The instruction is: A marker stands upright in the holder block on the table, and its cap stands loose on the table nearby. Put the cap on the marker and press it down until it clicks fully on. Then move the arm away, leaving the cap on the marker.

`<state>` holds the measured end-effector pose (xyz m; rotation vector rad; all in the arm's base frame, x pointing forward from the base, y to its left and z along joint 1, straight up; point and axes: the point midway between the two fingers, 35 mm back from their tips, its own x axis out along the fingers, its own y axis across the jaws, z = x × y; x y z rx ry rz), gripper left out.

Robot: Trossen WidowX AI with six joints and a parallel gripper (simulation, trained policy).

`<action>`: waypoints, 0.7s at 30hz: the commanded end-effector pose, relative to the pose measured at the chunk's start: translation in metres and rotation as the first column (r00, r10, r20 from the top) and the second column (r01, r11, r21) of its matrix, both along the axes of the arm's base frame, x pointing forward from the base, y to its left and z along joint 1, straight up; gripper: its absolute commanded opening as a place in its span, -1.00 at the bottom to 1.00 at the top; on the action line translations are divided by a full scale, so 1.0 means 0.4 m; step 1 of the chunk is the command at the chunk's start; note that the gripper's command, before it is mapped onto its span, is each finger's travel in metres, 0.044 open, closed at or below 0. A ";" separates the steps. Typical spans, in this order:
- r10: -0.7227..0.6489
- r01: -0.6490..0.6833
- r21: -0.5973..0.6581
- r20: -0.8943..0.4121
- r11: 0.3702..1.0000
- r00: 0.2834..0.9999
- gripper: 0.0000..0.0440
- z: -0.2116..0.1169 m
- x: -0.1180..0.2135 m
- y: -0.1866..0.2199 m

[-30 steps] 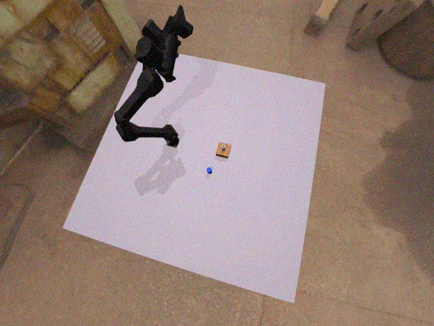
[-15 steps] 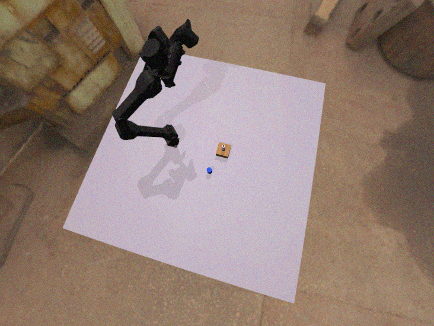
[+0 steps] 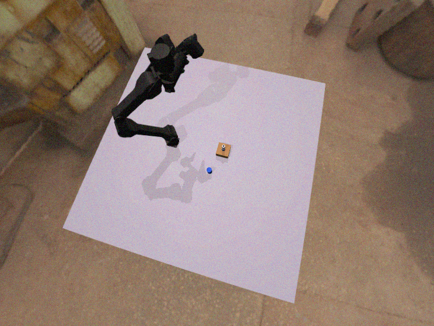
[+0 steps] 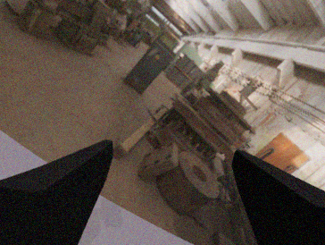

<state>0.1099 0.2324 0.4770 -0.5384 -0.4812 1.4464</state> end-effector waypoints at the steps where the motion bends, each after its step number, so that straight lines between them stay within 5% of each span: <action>1: -0.014 0.013 -0.039 -0.017 0.999 1.000 0.52 -0.024 0.011 -0.008; 21: -0.117 0.092 -0.205 -0.116 0.975 0.986 0.52 -0.137 0.075 -0.057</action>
